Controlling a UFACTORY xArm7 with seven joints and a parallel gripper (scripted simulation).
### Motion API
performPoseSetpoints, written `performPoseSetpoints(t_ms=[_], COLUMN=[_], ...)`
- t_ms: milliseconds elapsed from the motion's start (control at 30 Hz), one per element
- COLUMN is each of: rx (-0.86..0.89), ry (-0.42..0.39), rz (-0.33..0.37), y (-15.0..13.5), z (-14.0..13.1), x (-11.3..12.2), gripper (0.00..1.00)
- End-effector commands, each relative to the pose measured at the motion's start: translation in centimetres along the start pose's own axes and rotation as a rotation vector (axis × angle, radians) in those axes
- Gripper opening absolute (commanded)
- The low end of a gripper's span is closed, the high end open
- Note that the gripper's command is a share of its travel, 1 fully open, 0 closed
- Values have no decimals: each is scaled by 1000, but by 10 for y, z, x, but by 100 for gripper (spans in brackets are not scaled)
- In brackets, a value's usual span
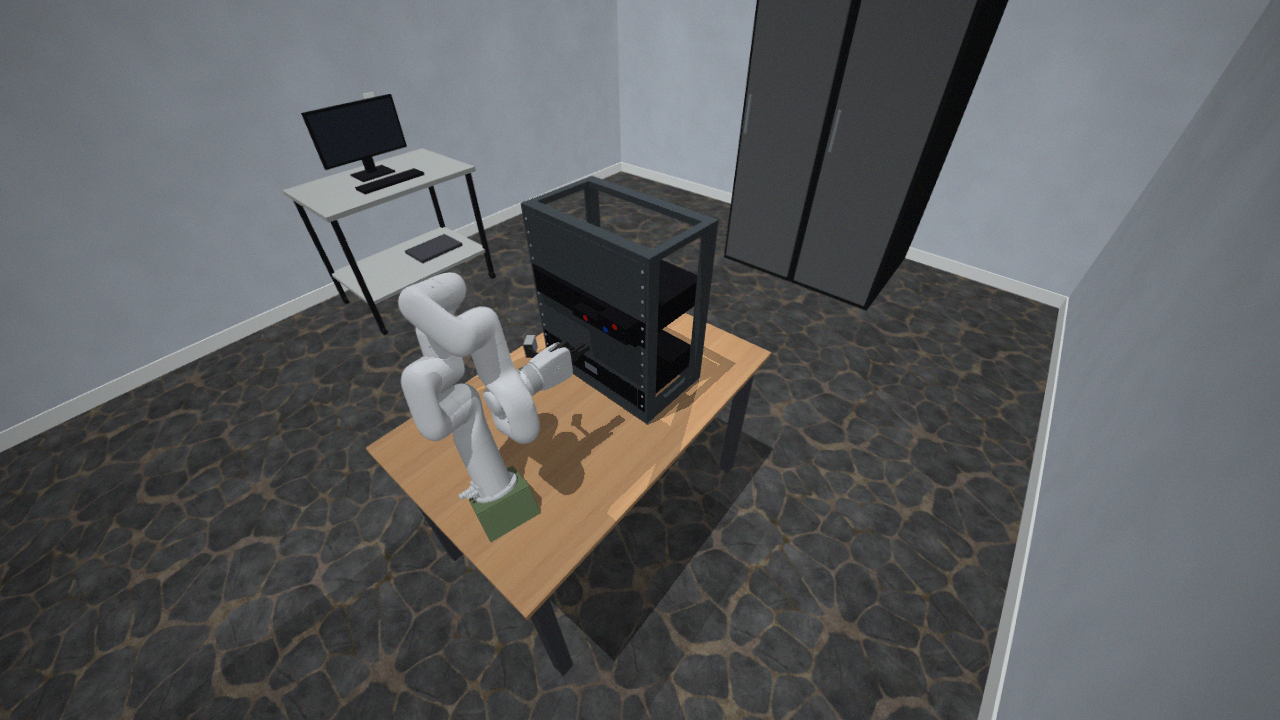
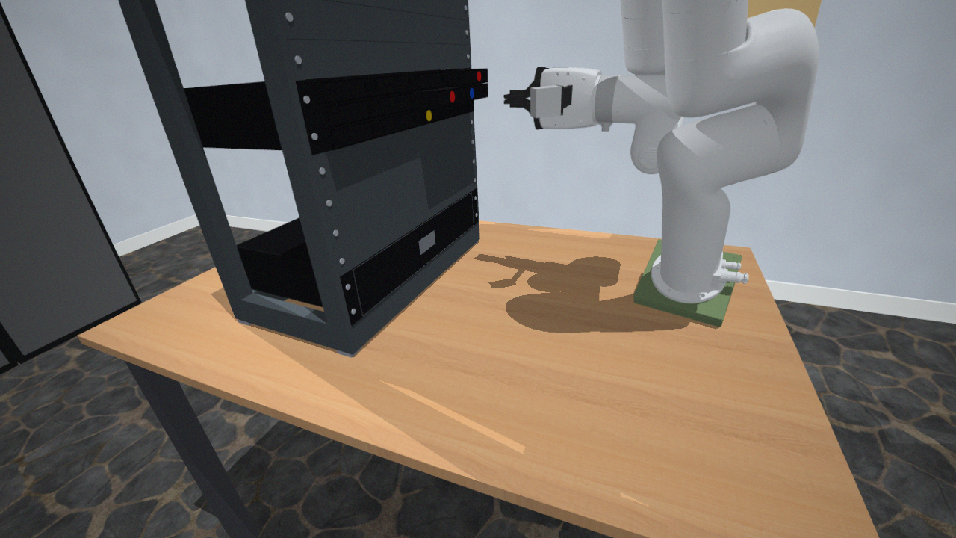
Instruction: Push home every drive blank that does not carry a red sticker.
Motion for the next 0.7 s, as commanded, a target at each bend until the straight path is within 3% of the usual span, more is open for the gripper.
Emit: performPoseSetpoints(t_ms=[0,333,667], rx=[-1,-1,-1], ry=[49,49,49], rz=[11,11,11], y=[10,11,10], z=[-32,-34,-32], x=[-2,-6,-50], gripper=[0,0,0])
Point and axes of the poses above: the point where the finger pads meet when closed, its own x axis back along the fingers, its own y axis across the jaws, z = x × y, the point moved 10 cm from there along x, back along the fingers, and after that the axes turned 1 degree about -x, right-handed, at the moved point
